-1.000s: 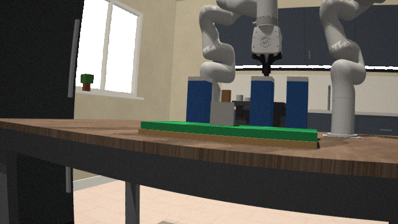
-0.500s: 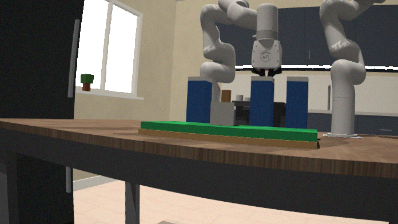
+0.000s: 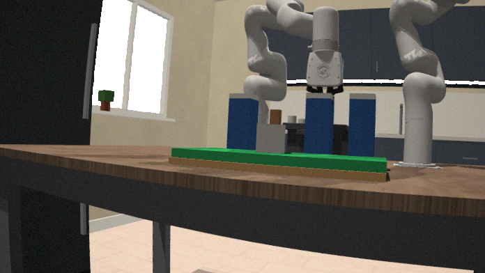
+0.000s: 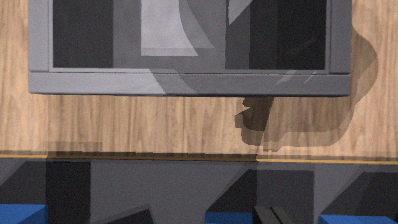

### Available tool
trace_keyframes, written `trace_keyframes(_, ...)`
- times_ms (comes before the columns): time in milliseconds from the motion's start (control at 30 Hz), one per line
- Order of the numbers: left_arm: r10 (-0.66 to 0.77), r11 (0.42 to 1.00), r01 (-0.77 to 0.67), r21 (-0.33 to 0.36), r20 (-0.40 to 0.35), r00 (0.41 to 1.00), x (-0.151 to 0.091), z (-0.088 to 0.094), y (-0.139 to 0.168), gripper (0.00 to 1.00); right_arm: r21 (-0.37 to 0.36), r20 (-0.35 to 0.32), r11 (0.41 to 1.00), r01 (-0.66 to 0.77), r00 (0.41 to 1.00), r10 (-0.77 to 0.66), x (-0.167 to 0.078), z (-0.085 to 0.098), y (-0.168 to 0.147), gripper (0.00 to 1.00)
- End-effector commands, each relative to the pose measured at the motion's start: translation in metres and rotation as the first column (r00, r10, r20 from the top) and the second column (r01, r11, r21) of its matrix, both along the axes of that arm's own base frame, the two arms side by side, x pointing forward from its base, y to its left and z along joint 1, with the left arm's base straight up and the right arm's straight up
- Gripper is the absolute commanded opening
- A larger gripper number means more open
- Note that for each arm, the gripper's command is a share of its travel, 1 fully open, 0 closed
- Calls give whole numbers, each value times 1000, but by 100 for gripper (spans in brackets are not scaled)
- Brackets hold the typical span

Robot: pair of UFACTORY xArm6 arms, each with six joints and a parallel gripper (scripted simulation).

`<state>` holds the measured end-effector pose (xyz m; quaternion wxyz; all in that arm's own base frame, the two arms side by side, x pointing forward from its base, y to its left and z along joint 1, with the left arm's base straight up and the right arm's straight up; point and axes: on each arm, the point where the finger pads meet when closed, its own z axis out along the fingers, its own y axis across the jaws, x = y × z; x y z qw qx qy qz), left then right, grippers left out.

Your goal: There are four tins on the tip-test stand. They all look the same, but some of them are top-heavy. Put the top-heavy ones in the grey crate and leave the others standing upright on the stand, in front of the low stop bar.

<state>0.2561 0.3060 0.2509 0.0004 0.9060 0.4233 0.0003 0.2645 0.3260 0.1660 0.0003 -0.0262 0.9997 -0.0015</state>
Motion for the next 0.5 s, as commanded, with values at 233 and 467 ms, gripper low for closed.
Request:
trace_keyframes(233,0,1000,0,3,3,1000,1,2,1,100,4,3,1000,0,1000,0,1,2,1,0)
trace_keyframes(467,0,1000,0,3,3,1000,1,2,1,100,4,3,1000,-1,1000,1,8,2,2,0)
